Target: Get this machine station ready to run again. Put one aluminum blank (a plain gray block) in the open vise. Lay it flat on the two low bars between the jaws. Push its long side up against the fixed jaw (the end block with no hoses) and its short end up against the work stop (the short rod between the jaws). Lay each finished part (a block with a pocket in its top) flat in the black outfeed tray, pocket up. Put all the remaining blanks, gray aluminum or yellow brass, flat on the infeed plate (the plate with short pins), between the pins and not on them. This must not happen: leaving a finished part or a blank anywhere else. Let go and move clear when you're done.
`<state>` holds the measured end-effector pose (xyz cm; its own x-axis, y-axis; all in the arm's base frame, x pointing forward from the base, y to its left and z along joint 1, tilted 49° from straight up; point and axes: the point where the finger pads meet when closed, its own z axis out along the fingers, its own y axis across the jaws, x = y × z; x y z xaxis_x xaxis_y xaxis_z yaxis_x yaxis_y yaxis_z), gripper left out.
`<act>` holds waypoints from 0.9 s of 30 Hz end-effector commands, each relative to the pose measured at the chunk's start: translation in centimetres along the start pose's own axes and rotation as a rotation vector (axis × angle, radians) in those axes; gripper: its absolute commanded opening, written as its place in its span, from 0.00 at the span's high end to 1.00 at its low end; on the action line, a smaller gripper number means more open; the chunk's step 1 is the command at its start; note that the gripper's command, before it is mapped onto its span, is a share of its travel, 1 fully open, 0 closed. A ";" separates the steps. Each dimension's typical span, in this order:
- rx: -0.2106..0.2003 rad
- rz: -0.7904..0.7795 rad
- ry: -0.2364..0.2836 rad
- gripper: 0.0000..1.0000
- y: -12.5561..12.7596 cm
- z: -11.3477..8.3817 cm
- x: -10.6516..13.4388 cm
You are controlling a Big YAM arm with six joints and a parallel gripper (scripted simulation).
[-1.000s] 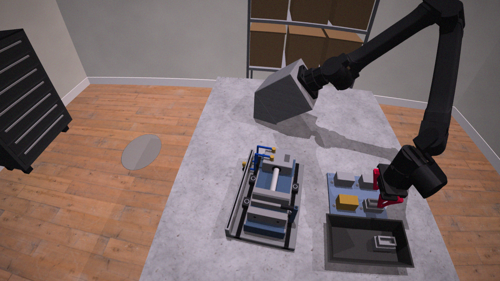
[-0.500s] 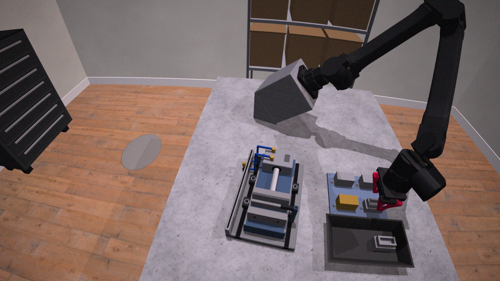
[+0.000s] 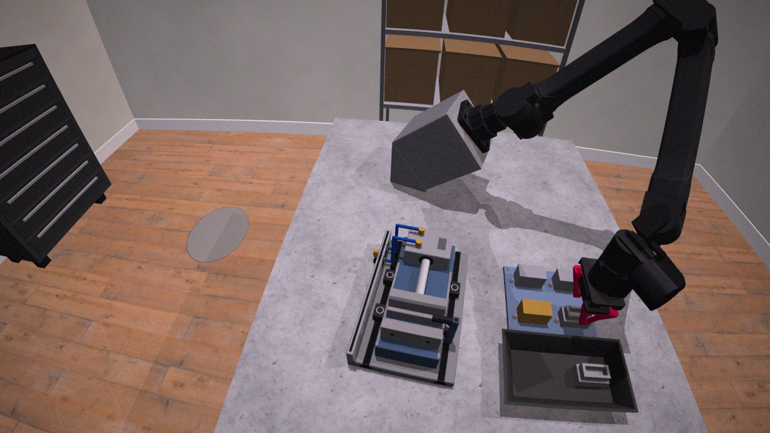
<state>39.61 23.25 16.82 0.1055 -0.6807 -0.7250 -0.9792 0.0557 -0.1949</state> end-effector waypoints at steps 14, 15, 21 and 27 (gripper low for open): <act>0.003 -0.020 -0.008 0.36 -0.3 0.3 -0.9; 0.004 -0.020 -0.008 0.36 -0.3 0.3 -0.9; 0.004 -0.021 -0.008 0.36 -0.3 0.3 -0.9; 0.005 -0.021 -0.008 0.36 -0.4 0.3 -1.0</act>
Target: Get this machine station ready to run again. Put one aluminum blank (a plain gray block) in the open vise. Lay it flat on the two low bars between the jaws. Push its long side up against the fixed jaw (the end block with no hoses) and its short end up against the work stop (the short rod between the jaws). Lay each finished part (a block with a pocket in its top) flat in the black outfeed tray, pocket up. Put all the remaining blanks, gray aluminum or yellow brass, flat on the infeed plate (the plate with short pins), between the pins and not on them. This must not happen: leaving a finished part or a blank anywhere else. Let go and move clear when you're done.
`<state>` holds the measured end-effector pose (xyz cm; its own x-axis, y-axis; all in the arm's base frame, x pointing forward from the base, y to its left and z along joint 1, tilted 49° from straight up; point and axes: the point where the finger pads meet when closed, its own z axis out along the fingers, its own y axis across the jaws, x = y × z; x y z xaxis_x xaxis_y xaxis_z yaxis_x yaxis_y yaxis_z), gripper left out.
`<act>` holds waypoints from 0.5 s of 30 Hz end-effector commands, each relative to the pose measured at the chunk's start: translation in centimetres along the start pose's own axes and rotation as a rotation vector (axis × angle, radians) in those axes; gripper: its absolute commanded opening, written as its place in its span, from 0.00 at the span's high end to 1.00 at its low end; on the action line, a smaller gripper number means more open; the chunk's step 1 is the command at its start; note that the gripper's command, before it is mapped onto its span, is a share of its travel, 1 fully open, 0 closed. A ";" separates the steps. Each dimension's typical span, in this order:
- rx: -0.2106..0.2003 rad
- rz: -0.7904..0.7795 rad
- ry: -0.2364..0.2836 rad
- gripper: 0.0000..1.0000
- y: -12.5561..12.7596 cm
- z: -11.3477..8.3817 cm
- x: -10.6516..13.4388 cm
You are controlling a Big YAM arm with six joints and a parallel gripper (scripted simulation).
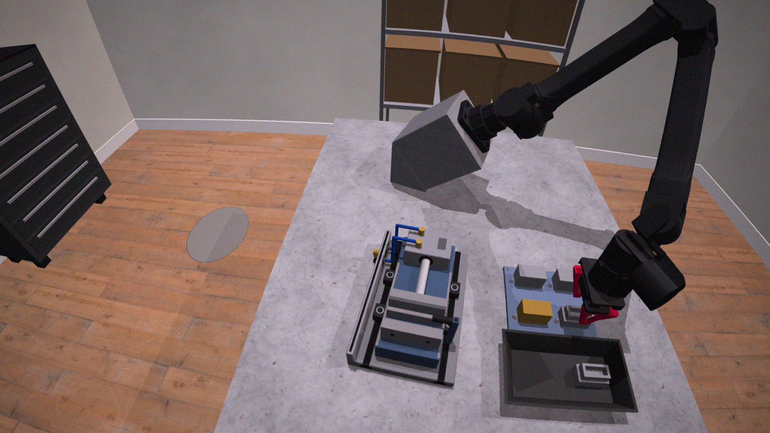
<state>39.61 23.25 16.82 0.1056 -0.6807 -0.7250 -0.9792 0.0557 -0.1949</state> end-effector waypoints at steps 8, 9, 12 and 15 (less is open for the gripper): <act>0.004 -0.016 -0.008 0.36 -0.8 0.3 -1.3; 0.004 -0.016 -0.007 0.36 -0.8 0.3 -1.3; 0.004 -0.017 -0.007 0.36 -0.9 0.3 -1.4; 0.003 -0.017 -0.007 0.36 -0.8 0.3 -1.3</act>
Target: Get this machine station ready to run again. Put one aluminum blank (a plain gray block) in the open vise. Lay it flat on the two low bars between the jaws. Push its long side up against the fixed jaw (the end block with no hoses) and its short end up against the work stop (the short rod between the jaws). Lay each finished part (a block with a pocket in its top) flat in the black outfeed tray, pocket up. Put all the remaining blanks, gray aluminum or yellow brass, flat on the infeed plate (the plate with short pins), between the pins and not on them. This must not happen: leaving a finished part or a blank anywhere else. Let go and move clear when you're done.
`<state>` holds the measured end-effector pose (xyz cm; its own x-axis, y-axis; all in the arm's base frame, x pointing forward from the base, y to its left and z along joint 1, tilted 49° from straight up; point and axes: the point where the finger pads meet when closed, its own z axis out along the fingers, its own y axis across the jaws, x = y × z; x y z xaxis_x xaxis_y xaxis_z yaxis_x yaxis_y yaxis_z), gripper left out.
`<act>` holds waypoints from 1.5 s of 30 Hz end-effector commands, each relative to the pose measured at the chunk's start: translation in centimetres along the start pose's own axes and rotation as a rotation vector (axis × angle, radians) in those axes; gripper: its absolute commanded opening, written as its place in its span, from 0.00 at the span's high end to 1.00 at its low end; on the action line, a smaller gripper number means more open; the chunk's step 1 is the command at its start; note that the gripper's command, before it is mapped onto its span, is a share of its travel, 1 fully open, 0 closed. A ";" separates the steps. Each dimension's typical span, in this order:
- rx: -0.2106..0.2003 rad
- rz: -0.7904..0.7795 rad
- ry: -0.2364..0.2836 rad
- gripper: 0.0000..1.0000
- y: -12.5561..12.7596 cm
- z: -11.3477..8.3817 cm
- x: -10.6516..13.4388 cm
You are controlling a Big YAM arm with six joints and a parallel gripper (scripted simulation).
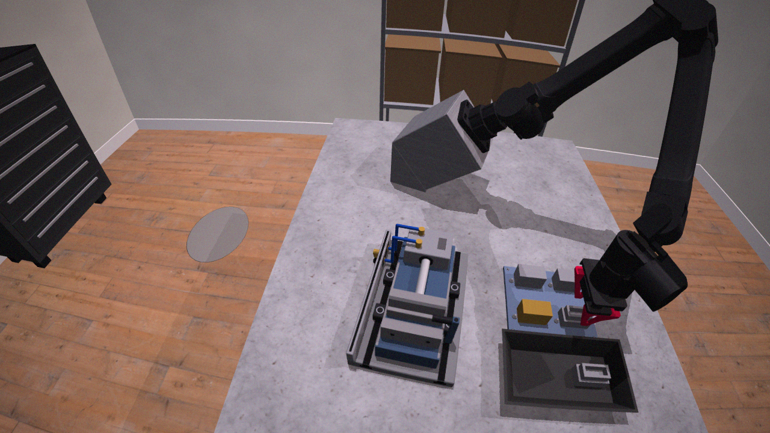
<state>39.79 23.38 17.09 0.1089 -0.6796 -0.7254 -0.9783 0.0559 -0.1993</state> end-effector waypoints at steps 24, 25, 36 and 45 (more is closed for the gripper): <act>-0.011 -0.005 0.000 0.36 0.0 0.5 -0.6; -0.011 -0.005 0.000 0.36 0.0 0.5 -0.6; -0.011 -0.004 0.000 0.36 0.1 0.5 -0.5; -0.013 -0.004 0.001 0.36 0.5 0.5 -0.3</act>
